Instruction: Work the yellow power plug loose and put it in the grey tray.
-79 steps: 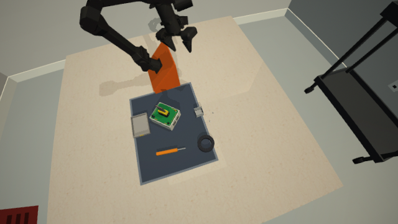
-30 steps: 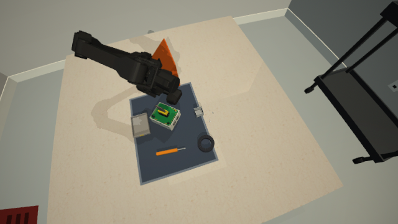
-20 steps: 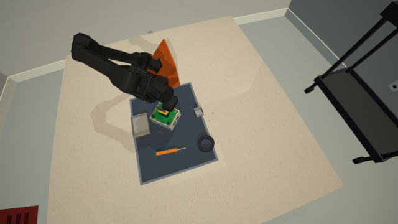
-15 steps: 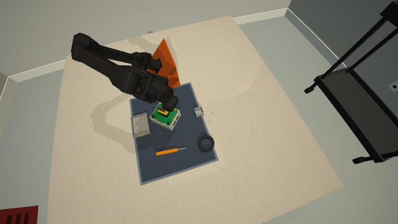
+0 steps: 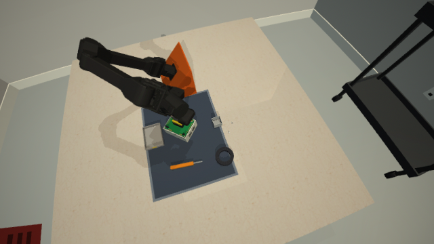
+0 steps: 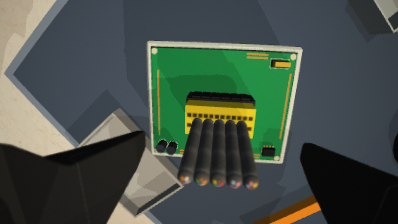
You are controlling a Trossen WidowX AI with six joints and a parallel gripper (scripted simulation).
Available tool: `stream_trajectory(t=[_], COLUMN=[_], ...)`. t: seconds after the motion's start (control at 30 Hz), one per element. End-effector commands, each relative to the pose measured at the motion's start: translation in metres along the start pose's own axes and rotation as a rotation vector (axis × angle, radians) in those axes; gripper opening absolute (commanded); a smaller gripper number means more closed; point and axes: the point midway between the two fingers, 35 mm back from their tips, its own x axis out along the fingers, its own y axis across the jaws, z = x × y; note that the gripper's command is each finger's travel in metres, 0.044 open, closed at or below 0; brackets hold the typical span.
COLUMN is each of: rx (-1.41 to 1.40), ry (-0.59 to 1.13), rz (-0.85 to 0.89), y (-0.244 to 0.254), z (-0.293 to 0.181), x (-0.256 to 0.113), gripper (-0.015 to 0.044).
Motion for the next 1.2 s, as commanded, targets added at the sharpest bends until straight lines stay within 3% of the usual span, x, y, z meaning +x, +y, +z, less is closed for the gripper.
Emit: stream_trajectory(t=[0.0, 0.1, 0.63, 1.17], rx=[-0.007, -0.007, -0.007, -0.007], ry=[0.002, 0.002, 0.002, 0.002], rz=[0.005, 0.005, 0.005, 0.005], y=[0.0013, 0.0013, 0.0013, 0.0013], z=[0.0011, 0.0011, 0.0011, 0.0011], x=[0.0061, 0.0061, 0.0061, 0.002], gripper=[0.043, 0.043, 0.001, 0.0])
